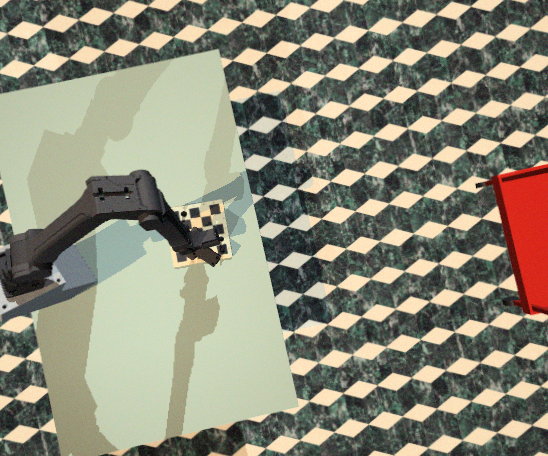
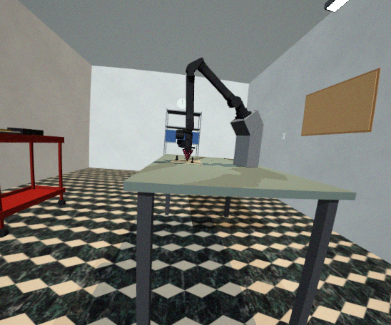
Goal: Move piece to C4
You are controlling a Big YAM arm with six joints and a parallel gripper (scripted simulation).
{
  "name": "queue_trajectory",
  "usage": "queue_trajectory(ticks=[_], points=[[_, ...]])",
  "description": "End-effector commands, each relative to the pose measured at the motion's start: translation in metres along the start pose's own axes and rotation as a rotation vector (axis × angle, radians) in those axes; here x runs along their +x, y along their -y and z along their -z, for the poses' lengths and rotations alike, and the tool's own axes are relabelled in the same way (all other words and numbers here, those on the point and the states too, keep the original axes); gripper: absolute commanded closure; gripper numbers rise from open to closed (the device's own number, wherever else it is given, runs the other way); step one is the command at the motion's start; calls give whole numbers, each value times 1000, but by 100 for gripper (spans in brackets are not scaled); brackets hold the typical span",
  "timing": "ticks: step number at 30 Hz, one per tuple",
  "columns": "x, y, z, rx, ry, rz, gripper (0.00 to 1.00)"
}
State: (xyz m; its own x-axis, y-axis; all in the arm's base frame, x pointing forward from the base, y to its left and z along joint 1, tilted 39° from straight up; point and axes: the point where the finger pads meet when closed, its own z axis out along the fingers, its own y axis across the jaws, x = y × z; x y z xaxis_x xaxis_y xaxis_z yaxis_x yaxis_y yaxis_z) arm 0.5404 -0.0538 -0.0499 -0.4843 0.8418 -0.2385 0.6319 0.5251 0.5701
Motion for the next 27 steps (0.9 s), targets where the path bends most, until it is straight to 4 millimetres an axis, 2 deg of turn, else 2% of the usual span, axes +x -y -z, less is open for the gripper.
queue_trajectory(ticks=[1, 10, 12, 13, 19, 27], points=[[-16, -7, 6, -26, 34, 3, 100], [-9, 1, -1, -10, 19, -2, 100], [-9, 1, -1, -10, 19, -2, 100], [-14, -7, 5, -26, 32, 3, 100], [-9, -1, -3, -12, 19, -1, 100], [-11, -5, 0, -20, 25, 2, 100]])
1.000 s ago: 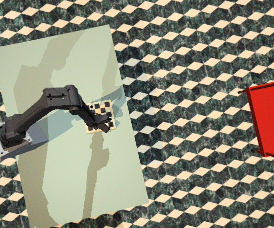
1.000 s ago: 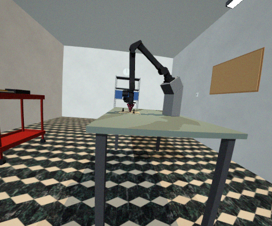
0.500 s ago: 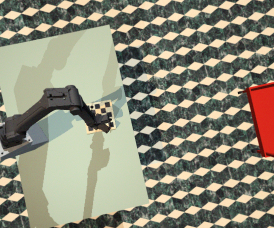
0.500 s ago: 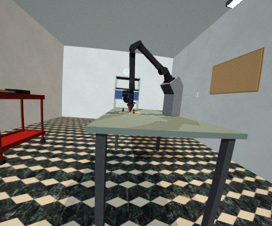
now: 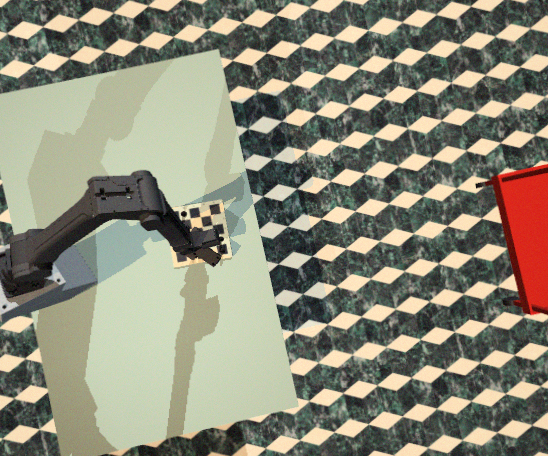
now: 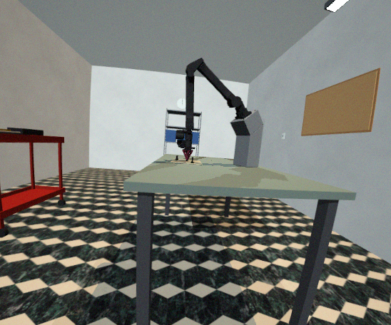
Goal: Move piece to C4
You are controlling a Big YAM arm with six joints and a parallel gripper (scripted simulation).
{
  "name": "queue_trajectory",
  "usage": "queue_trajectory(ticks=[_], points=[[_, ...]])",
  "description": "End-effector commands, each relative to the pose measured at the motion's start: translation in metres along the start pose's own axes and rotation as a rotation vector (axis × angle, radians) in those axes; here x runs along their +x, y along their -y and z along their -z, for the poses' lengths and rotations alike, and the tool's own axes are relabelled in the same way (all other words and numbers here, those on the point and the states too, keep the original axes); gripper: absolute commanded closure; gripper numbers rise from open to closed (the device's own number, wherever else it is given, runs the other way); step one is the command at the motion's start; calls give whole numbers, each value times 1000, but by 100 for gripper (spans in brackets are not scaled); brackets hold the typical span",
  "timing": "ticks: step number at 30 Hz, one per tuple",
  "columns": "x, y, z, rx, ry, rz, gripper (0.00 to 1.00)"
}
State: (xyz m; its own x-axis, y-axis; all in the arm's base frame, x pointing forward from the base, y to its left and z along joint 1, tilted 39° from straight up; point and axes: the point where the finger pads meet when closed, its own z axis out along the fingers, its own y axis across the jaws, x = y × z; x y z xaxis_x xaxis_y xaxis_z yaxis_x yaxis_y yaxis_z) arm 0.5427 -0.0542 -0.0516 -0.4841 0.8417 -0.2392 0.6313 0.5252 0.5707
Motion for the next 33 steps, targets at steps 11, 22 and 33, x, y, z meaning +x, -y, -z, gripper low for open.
queue_trajectory(ticks=[11, 22, 33], points=[[-10, -5, 3, -19, 24, 1, 100], [-10, -5, 3, -19, 24, 1, 100], [-10, -5, 3, -19, 24, 1, 93]])
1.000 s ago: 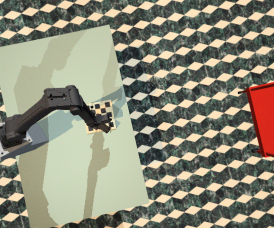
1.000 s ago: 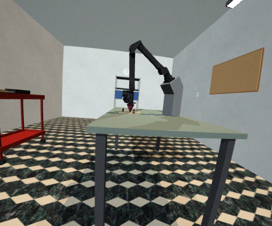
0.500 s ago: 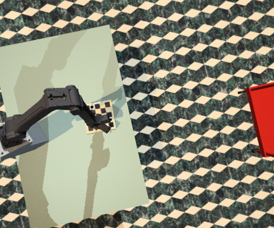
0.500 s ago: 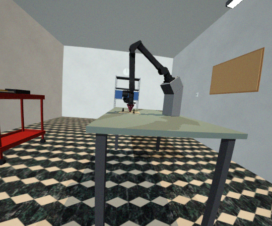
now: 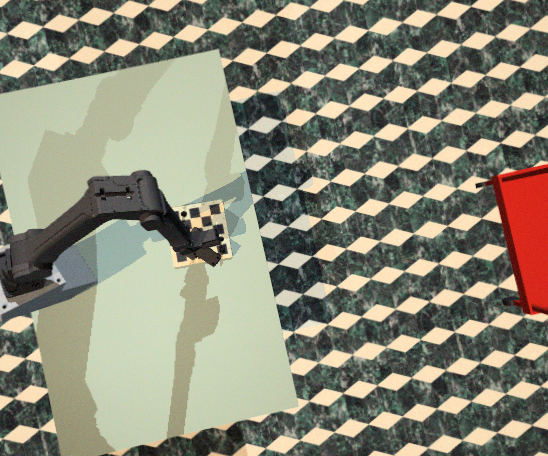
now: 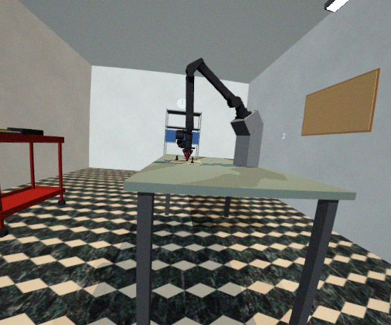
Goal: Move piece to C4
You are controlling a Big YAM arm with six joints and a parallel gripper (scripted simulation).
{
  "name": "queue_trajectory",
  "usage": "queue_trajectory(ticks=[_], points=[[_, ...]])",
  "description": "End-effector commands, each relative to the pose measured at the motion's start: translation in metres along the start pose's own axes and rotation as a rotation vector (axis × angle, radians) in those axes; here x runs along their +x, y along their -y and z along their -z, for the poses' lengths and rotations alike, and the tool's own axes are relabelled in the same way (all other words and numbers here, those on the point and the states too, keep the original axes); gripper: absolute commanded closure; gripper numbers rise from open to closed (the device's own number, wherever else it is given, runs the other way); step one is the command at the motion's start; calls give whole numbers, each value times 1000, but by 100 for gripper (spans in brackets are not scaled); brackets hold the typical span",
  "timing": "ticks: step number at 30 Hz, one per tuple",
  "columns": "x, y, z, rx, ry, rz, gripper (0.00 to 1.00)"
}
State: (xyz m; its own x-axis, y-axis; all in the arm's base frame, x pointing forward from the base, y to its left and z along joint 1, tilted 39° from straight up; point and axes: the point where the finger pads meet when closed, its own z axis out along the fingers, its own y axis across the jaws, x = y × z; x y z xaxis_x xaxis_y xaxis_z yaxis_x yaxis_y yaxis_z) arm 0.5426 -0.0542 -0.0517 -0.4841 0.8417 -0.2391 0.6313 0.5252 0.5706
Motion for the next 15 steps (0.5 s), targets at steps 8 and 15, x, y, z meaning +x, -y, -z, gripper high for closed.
queue_trajectory(ticks=[8, 15], points=[[-10, -5, 3, -19, 24, 1, 80], [-10, -5, 3, -19, 24, 1, 67]])
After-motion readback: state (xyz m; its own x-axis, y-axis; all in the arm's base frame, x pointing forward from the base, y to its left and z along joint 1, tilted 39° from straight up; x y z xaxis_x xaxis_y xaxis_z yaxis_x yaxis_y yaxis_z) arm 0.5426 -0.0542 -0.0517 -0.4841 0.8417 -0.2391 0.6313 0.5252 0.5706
